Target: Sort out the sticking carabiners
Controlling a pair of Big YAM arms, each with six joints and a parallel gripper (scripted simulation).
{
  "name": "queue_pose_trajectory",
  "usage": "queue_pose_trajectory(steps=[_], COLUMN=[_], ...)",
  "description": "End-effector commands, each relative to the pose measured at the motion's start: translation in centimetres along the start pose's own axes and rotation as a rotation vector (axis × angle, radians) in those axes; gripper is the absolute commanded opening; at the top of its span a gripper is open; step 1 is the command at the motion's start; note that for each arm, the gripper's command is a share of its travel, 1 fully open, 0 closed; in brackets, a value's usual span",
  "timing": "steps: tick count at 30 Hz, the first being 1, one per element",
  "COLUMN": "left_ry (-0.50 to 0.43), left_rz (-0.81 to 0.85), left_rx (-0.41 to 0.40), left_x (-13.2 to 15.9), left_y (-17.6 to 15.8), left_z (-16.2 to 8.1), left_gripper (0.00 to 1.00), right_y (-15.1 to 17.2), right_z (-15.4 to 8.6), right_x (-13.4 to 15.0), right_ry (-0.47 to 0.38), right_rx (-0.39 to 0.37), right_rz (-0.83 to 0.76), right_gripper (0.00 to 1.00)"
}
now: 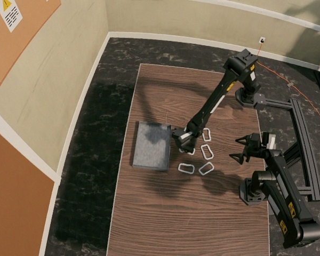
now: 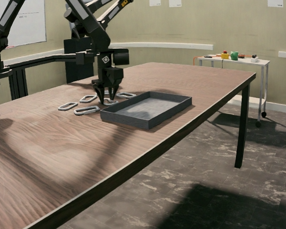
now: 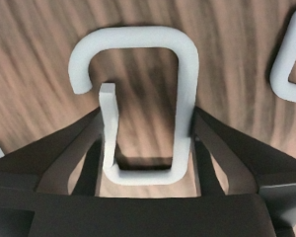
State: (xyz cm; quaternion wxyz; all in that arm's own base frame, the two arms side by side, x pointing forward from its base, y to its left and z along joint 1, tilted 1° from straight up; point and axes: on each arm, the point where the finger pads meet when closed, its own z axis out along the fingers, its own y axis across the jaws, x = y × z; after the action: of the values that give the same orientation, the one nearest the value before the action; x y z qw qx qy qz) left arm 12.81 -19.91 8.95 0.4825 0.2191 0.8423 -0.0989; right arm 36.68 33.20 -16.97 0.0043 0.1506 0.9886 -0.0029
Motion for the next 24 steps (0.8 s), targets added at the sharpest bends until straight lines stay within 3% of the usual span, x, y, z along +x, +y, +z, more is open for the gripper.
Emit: queue_pose_trajectory(steps=[1,4,6,7,13,15,17,19,24], left_ry=[-0.020,-0.020,-0.020,-0.020,-0.020,-0.020,-0.020,-0.020,-0.020], left_rz=[-0.037,-0.037,-0.037,-0.037,-0.037,-0.037,-0.037,-0.037,-0.037], left_rx=[0.020,0.020,0.020,0.020,0.020,0.020,0.020,0.020,0.020], left_x=[-1.9,-1.9,-1.9,-1.9,-1.9,-1.9,-1.9,-1.9,-1.9], left_y=[-1.0,-1.0,-1.0,-1.0,-1.0,-1.0,-1.0,-1.0,-1.0], left_z=[-0.7,-0.7,-0.7,-0.7,-0.7,-0.7,-0.7,-0.7,-0.7], left_gripper=[1.00,1.00,1.00,1.00,1.00,1.00,1.00,1.00,1.00], right_y=[0.4,0.4,0.4,0.4,0.4,1.6,2.0,3.5,3.2], right_z=[-0.5,-0.5,-0.5,-0.5,-0.5,-1.7,-2.5,-4.6,-5.0], right_x=[-0.2,-0.2,-0.2,-0.2,-0.2,-0.2,0.4,1.5,0.6], right_ry=[-0.007,-0.007,-0.007,-0.007,-0.007,-0.027,-0.034,-0.039,-0.067], right_rx=[-0.012,-0.012,-0.012,-0.012,-0.012,-0.046,-0.069,-0.137,-0.187], right_rz=[0.001,0.001,0.001,0.001,0.001,-0.046,-0.119,-0.161,-0.271], right_gripper=[0.44,0.78,0.78,0.83,0.83,1.00,1.00,1.00,1.00])
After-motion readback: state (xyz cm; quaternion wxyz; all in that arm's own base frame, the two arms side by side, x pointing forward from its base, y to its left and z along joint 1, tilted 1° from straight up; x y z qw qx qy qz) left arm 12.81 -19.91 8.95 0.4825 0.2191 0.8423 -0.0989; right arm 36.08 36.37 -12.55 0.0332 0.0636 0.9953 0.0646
